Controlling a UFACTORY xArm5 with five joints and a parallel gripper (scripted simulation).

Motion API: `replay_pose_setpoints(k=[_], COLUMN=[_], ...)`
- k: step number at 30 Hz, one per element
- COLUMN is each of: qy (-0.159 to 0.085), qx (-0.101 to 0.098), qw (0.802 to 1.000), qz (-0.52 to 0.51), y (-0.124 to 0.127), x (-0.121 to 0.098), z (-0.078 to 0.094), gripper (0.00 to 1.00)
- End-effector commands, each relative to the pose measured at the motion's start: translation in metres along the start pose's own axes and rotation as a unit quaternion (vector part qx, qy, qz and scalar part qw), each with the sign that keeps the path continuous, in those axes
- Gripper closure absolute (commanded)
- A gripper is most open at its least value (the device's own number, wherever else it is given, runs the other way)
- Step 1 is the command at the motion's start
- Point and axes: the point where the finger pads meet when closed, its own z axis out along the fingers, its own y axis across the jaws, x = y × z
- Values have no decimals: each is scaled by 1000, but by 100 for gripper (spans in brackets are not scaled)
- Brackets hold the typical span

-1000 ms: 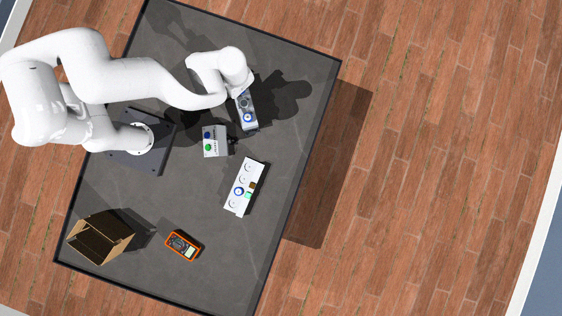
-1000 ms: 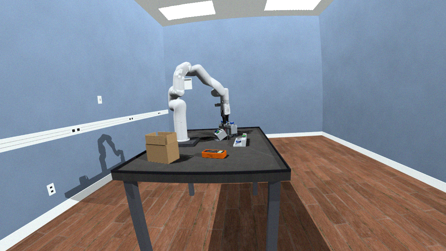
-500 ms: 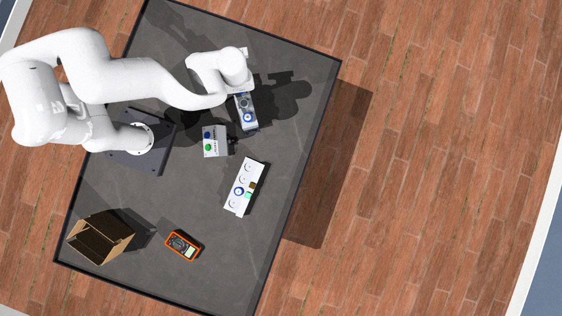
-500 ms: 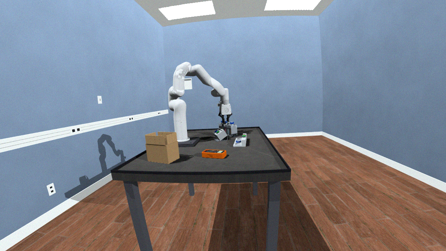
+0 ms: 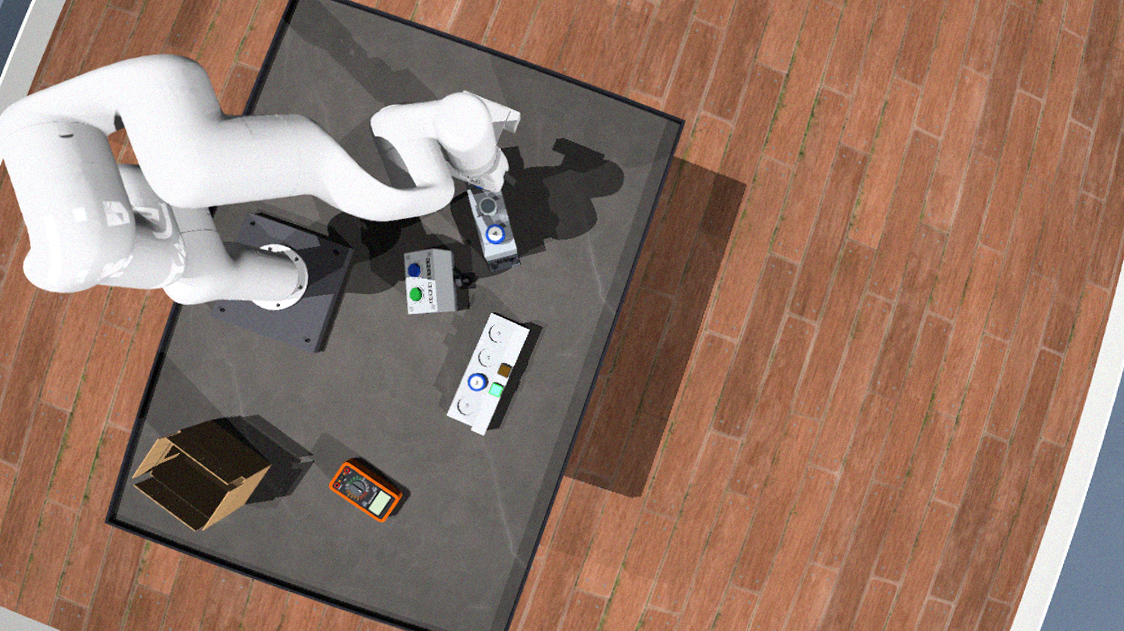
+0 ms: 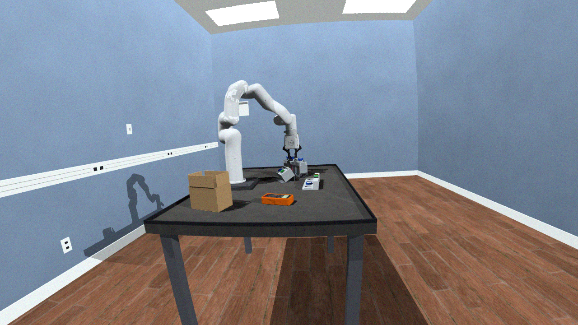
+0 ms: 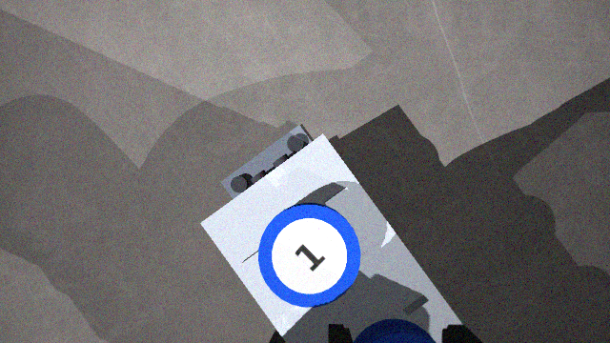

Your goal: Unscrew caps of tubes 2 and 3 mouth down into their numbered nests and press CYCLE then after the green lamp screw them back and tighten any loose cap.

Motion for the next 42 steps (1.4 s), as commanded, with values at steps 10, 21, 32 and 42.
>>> replay_pose_setpoints(k=[10,21,32,42], qy=[-4,-4,-4,-5], qx=[-5,-5,-5,-4], qw=[1000,1000,1000,977], qz=[10,10,10,-215], y=[1,0,0,15], x=[1,1,1,-42], z=[-1,-25,-47,-48], gripper=[54,54,54,54])
